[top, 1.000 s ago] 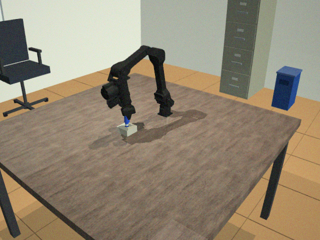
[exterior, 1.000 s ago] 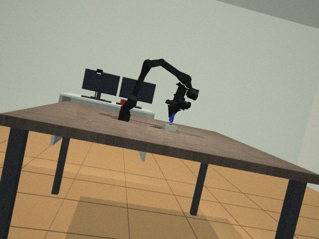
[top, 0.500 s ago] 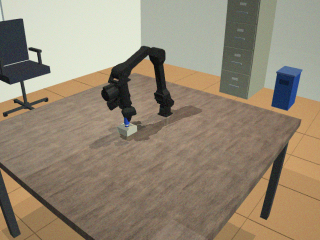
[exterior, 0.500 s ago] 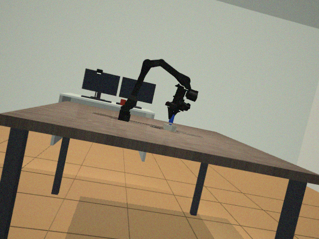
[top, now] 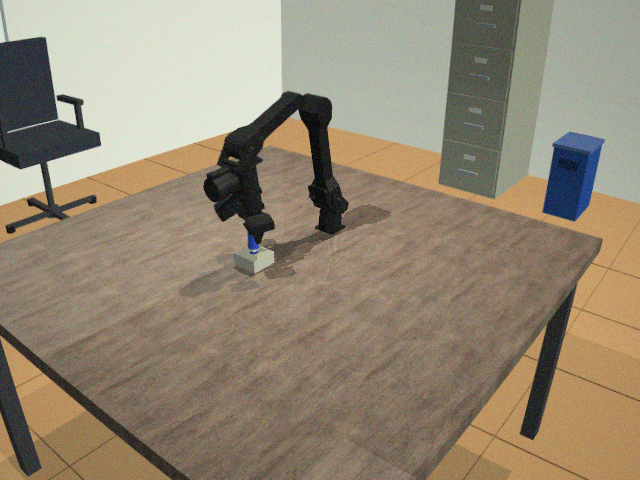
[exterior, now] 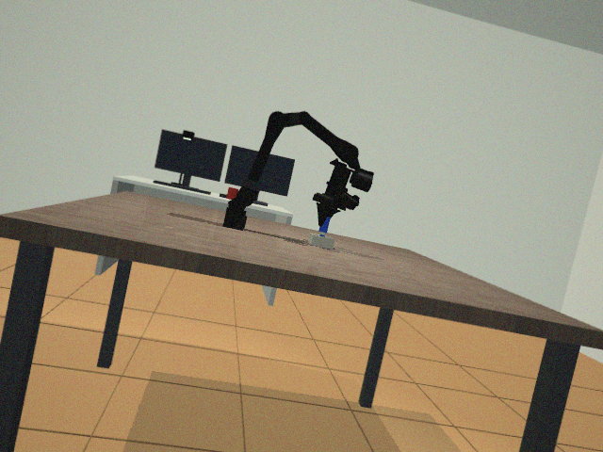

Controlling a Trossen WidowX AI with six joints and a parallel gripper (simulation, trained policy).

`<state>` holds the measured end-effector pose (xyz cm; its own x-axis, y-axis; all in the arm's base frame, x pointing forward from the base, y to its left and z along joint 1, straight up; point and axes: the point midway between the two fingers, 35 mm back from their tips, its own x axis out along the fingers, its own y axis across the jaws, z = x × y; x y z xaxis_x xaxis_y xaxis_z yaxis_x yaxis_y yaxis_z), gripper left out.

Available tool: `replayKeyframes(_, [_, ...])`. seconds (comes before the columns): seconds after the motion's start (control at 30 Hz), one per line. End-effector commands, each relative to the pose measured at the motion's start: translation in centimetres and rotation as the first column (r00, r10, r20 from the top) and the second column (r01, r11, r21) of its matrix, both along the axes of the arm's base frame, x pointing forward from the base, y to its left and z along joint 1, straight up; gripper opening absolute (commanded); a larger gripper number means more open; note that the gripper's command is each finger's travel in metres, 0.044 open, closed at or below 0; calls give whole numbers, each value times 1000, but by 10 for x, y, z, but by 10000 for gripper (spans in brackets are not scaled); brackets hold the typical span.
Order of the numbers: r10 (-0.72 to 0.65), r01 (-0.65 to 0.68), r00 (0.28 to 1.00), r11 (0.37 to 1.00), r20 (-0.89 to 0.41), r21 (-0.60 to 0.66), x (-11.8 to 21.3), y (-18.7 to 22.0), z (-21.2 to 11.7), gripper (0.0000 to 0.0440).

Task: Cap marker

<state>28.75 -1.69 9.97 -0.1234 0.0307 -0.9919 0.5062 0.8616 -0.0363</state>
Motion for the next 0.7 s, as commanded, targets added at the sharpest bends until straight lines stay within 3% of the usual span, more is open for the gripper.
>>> replayKeyframes(0.0, [12,-13,999,1000,-53,-19,-8,-6,-16,69])
replayKeyframes(0.67, [41,-42,998,999,-43,-26,-8,-9,-18,98])
